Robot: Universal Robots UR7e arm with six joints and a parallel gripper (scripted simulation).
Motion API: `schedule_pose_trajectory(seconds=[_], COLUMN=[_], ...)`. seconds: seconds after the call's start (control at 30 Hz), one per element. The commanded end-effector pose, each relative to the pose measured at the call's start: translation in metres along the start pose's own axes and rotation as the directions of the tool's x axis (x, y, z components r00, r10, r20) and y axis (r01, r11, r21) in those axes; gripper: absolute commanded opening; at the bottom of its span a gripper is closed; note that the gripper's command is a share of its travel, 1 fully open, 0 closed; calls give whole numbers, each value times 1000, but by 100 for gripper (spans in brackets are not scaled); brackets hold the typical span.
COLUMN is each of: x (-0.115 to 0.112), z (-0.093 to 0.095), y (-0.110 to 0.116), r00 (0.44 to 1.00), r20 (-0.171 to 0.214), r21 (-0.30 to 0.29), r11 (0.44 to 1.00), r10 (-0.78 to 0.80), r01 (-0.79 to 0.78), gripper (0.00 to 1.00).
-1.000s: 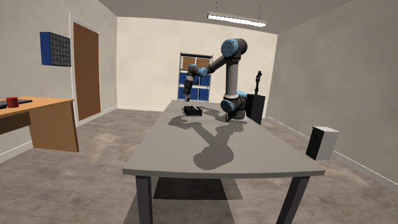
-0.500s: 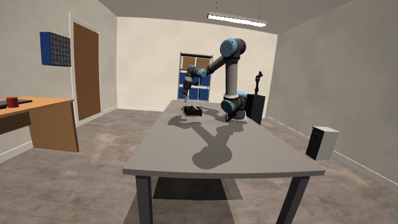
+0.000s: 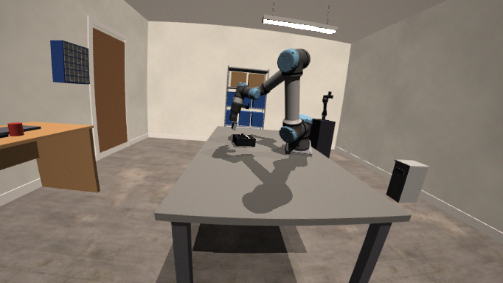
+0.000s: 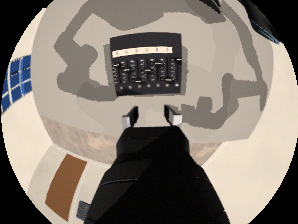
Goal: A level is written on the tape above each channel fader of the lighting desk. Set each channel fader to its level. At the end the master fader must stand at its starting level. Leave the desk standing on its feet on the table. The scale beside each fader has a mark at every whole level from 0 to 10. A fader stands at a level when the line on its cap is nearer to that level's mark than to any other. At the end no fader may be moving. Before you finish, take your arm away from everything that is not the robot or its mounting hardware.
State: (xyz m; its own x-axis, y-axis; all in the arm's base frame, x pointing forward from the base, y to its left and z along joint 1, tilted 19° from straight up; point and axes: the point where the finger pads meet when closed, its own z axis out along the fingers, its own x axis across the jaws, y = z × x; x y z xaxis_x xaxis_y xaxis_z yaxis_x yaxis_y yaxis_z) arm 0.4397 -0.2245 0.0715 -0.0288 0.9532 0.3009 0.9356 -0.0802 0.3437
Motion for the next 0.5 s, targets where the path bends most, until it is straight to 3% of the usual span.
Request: schedule_pose_trajectory(seconds=[0.0, 0.47], x=[-1, -1], z=[0, 1], y=[1, 2], r00=[1000, 999], r20=[0, 0], r21=[-3, -4], r11=[1000, 999], r10=[-29, -47], r01=[29, 47], gripper=[100, 100])
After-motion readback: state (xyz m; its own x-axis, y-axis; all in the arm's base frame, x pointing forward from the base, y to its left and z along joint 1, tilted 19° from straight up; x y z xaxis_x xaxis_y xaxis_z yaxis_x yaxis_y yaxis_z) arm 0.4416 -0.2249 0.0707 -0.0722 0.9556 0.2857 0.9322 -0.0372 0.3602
